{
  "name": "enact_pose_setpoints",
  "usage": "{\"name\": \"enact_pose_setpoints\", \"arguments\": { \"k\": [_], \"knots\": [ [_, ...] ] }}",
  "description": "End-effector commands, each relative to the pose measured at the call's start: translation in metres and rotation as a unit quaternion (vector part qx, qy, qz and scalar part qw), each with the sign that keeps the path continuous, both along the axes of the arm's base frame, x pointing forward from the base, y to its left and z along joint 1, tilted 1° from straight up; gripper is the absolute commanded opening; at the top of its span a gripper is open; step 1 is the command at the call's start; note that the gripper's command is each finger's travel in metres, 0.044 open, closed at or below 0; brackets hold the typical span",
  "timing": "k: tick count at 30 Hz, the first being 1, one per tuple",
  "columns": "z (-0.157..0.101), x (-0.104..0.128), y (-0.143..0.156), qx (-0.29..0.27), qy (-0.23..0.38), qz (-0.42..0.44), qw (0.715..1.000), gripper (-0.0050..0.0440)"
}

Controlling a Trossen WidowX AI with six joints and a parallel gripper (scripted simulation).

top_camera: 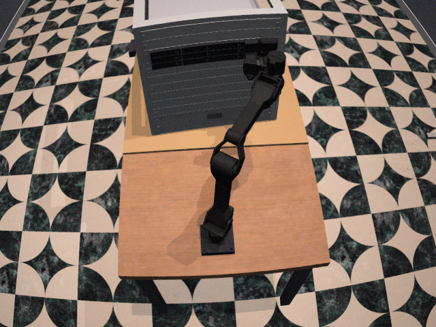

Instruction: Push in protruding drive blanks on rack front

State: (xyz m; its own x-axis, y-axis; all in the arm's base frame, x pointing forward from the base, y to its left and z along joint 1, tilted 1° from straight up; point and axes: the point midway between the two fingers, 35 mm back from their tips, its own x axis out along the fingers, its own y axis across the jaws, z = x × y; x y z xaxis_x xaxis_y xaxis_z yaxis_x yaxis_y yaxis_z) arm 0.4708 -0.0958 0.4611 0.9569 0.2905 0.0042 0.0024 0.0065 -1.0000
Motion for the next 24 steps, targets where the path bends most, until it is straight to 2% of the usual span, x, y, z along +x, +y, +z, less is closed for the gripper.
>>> {"name": "enact_pose_setpoints", "arguments": {
  "k": [1,24],
  "knots": [
    [0.0079,-0.0005,0.0014,-0.005,-0.008,-0.001,1.0,-0.005],
    [0.0078,0.003,0.0024,-0.005,-0.008,-0.001,1.0,-0.005]
  ]
}}
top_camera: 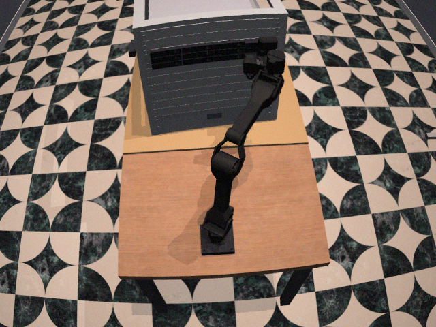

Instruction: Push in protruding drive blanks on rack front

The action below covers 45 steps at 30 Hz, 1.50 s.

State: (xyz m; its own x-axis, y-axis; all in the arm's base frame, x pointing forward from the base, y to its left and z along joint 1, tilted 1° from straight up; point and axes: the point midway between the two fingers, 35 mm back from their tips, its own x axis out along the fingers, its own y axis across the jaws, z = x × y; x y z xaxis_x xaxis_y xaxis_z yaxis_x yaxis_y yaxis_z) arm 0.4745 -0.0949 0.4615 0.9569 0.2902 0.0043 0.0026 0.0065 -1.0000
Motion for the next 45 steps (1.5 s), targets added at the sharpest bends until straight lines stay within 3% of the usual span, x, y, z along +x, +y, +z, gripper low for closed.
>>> {"name": "enact_pose_setpoints", "arguments": {
  "k": [1,45],
  "knots": [
    [0.0074,-0.0002,0.0016,-0.005,-0.008,-0.001,1.0,-0.005],
    [0.0063,0.0076,0.0029,-0.005,-0.008,-0.001,1.0,-0.005]
  ]
}}
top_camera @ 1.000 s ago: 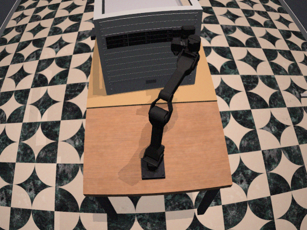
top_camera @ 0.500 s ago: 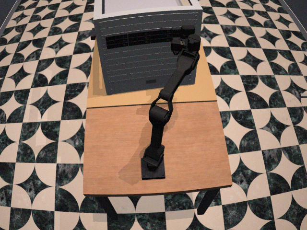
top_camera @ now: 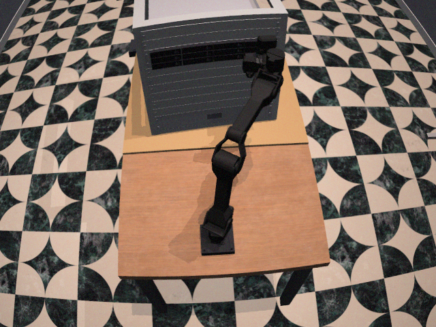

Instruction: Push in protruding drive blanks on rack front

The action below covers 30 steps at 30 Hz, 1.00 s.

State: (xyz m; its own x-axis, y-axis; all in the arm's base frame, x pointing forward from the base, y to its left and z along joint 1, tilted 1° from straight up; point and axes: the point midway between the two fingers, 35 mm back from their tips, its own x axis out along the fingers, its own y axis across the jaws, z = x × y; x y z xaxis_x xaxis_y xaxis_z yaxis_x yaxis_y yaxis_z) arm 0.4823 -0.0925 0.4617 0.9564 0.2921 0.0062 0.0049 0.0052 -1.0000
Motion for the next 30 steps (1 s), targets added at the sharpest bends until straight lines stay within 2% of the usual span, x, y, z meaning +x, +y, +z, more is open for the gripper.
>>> {"name": "enact_pose_setpoints", "arguments": {
  "k": [1,30],
  "knots": [
    [0.0062,-0.0002,0.0006,-0.005,-0.007,-0.002,1.0,-0.005],
    [0.0056,-0.0009,0.0,-0.005,-0.007,-0.002,1.0,-0.005]
  ]
}}
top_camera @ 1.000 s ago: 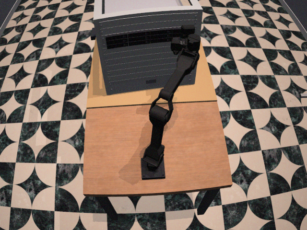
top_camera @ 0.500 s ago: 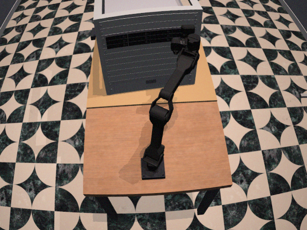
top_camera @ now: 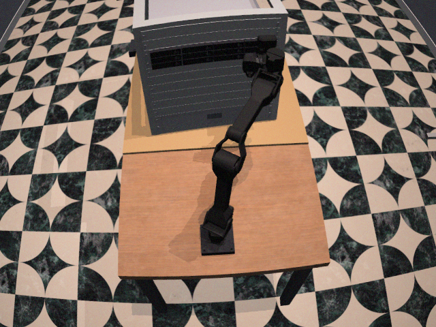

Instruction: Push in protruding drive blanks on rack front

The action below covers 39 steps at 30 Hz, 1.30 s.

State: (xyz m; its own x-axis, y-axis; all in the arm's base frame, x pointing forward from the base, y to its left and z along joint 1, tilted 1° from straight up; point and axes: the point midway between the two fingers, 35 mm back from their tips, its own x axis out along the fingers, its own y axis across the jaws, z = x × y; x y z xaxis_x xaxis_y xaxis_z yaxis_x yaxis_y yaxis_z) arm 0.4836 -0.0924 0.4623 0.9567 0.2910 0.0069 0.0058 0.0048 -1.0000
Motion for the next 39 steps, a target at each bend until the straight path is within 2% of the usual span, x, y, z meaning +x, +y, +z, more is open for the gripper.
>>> {"name": "enact_pose_setpoints", "arguments": {
  "k": [1,4,11,14,39],
  "knots": [
    [0.005,-0.005,-0.001,-0.004,-0.007,-0.001,1.0,-0.005],
    [0.005,-0.009,-0.002,-0.004,-0.007,-0.001,1.0,-0.005],
    [0.003,-0.047,-0.014,-0.004,-0.007,-0.001,1.0,-0.005],
    [0.003,-0.055,-0.016,-0.004,-0.007,-0.001,1.0,-0.005],
    [0.003,-0.056,-0.016,-0.004,-0.007,-0.001,1.0,-0.005]
  ]
}}
